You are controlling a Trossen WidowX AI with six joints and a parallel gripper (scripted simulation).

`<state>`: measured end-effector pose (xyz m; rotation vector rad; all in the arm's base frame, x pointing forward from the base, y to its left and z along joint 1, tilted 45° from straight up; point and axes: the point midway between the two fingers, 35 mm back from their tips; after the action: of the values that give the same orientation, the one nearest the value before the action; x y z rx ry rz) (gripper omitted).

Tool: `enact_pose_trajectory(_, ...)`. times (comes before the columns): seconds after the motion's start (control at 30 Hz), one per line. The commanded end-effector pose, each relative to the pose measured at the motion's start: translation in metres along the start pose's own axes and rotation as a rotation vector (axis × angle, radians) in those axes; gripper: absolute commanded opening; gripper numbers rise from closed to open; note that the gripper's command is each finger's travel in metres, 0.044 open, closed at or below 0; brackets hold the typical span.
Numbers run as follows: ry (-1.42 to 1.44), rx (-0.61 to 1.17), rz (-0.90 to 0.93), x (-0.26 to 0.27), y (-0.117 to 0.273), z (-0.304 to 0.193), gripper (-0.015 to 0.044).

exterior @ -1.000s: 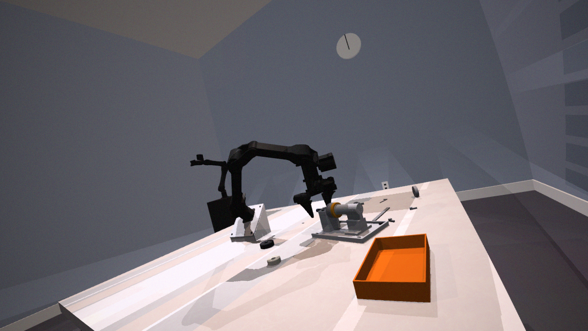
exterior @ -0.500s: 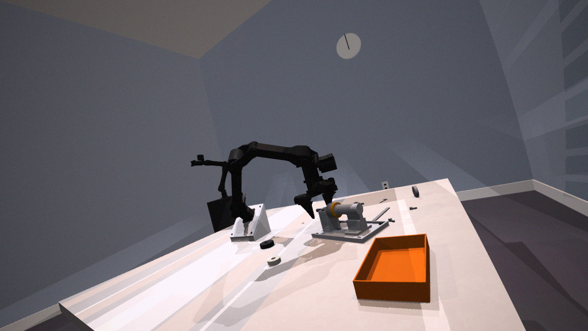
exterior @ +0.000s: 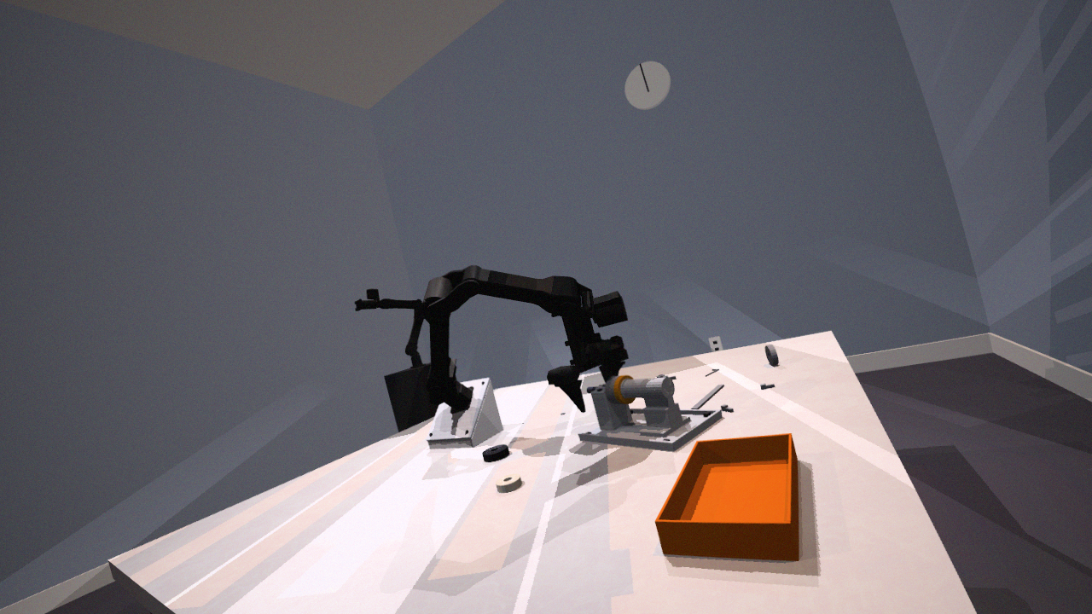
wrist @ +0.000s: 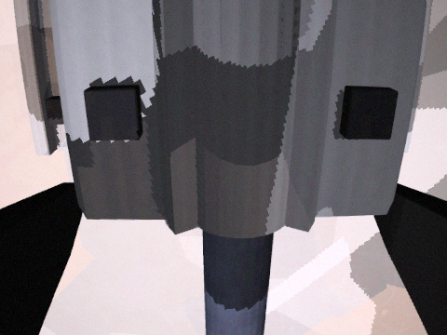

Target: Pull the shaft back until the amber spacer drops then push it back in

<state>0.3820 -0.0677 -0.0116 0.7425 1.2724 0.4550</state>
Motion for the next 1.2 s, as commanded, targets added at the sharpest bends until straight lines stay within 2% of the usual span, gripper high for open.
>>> enact_pose_trajectory(0.0, 0.009, 0.003, -0.006, -0.0002, -0.0021, -0.0017, 0.044)
enact_pose_trajectory(0.83, 0.009, 0.003, -0.006, 0.0007, -0.0041, -0.0038, 0.044)
enact_pose_trajectory(1.17, 0.0, 0.0, 0.0, 0.0008, -0.0019, -0.0013, 0.0177)
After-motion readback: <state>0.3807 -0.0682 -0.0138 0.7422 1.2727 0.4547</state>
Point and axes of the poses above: the point midway between the two fingers, 35 mm back from their tips, its own y axis back along the fingers, its own x axis across the jaws, z = x × y, and after that the axes turned 13 degrees about y, right-handed
